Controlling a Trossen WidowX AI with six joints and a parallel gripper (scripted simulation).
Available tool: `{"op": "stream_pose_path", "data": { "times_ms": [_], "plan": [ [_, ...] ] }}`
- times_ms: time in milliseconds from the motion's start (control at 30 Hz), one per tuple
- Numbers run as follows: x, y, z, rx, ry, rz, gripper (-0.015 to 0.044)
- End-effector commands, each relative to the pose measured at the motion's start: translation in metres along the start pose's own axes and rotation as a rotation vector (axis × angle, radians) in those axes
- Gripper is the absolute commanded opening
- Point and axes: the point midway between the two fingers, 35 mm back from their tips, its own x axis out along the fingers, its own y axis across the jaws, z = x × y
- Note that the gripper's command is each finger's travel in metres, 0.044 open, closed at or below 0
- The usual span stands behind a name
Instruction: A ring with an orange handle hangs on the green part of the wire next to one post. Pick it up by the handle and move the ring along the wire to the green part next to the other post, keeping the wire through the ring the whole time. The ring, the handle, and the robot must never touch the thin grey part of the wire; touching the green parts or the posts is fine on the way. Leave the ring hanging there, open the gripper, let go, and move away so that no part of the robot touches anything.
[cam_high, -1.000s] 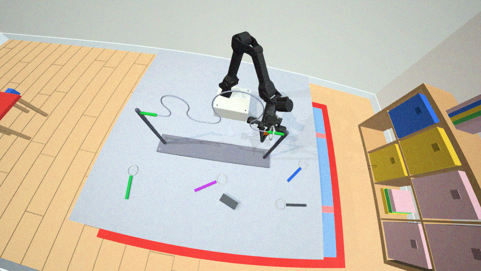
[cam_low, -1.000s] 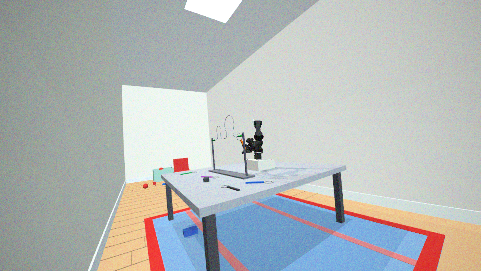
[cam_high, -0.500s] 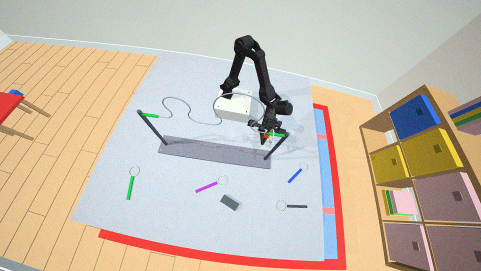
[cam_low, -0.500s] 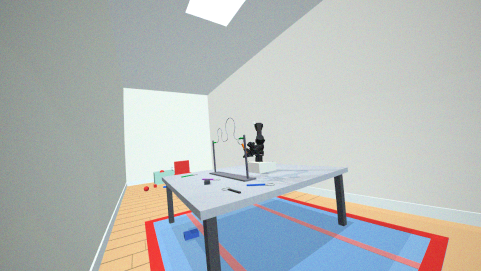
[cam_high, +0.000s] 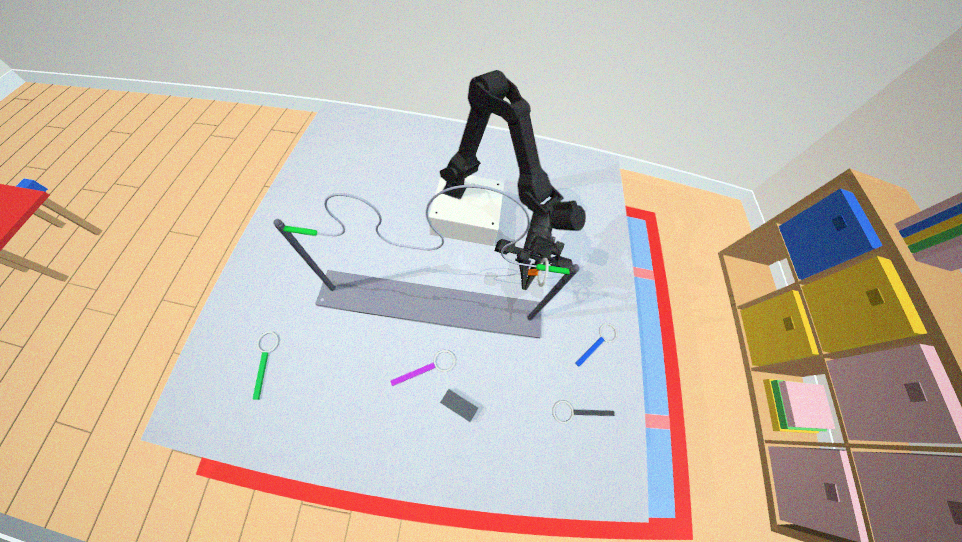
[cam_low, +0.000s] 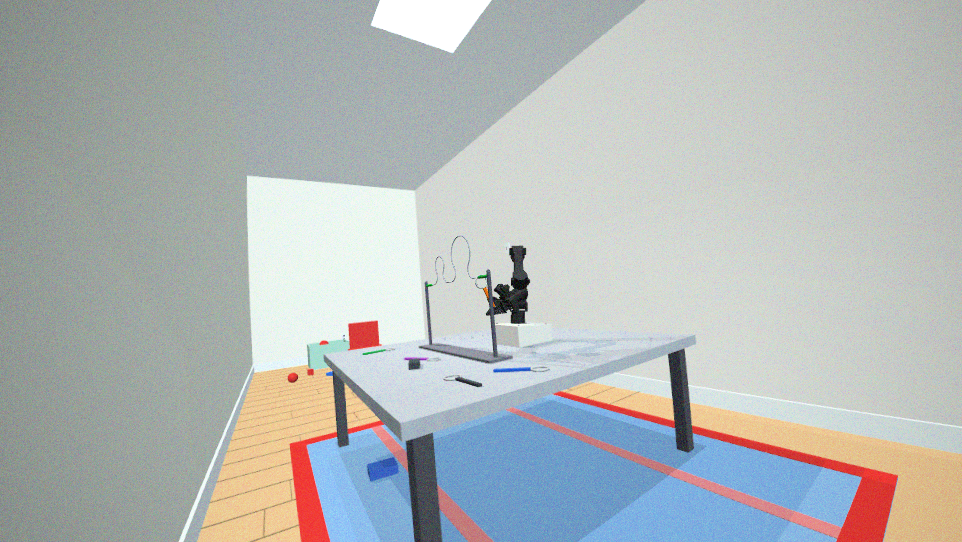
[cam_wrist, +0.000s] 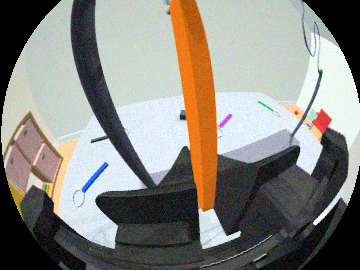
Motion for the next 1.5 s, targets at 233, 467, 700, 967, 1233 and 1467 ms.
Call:
{"op": "stream_pose_path", "data": {
  "times_ms": [233, 467, 700, 967, 1233, 1467],
  "plan": [
    [0.000, 0.000, 0.000, 0.000, 0.000, 0.000, 0.0113],
    [-0.022, 0.001, -0.001, 0.003, 0.004, -0.001, 0.0160],
    [-0.050, 0.000, -0.001, 0.006, 0.003, -0.001, 0.0160],
    [-0.050, 0.000, -0.001, 0.006, 0.003, -0.001, 0.0160],
    [-0.050, 0.000, -0.001, 0.006, 0.003, -0.001, 0.0160],
    [-0.052, 0.001, -0.002, 0.000, 0.007, 0.001, 0.0186]
  ]
}}
